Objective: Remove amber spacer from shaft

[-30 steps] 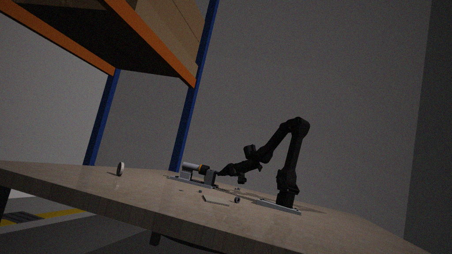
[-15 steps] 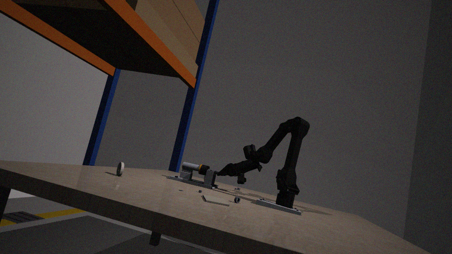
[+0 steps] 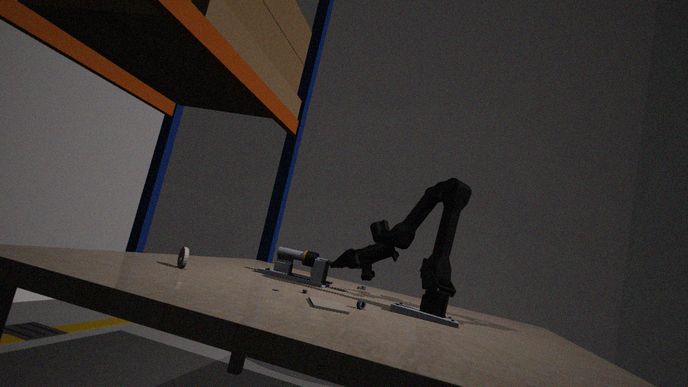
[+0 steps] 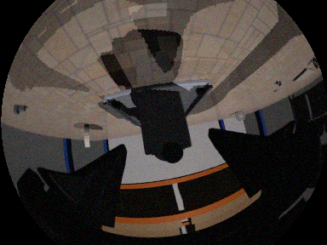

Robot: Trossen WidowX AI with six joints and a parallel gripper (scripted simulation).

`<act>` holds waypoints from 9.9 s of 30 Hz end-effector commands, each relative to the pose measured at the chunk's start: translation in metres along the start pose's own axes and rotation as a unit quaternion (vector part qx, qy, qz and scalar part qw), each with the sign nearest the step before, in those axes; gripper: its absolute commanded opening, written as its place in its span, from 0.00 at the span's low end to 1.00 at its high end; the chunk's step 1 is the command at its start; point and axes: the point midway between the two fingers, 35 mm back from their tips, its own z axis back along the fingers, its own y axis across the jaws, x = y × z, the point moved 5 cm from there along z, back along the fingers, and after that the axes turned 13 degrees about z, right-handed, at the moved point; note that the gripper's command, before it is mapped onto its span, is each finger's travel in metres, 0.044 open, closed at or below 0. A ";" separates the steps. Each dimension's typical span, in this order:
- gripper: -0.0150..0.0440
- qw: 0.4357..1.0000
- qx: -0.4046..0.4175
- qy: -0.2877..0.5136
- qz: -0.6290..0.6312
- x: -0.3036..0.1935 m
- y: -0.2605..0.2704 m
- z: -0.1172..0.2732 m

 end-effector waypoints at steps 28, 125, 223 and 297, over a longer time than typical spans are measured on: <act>0.56 1.000 0.000 -0.001 -0.001 0.001 0.000 -0.016; 0.25 1.000 0.002 -0.001 -0.001 0.011 -0.003 0.002; 0.25 1.000 0.002 -0.002 -0.001 0.018 -0.005 0.013; 0.25 1.000 0.002 -0.002 -0.001 0.018 -0.005 0.013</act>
